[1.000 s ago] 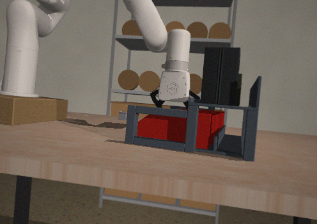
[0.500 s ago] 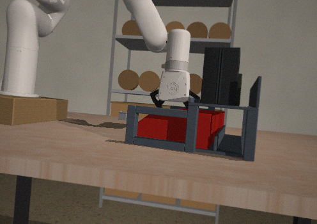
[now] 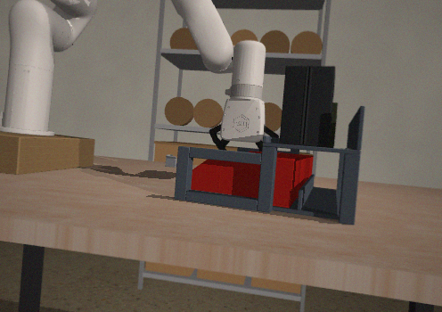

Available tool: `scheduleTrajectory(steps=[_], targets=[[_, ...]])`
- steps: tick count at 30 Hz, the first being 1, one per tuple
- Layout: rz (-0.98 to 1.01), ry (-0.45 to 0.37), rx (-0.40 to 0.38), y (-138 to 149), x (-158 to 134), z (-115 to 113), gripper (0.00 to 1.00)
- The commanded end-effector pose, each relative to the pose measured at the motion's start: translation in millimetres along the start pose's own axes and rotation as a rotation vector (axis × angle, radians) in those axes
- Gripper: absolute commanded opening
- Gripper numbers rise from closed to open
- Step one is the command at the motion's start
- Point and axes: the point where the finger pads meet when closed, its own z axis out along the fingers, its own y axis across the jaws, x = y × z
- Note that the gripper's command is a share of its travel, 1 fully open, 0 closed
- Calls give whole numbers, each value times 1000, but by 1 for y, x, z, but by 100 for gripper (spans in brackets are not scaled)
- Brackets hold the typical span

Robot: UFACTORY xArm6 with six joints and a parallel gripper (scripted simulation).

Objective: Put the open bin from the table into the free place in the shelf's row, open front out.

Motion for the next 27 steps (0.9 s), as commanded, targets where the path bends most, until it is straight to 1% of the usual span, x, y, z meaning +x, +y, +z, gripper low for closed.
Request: scheduleTrajectory(steps=[1,23,27], targets=[[0,1,-4,2,0,-2,100],[0,1,-4,2,0,-2,100],[0,1,-4,2,0,-34,100]])
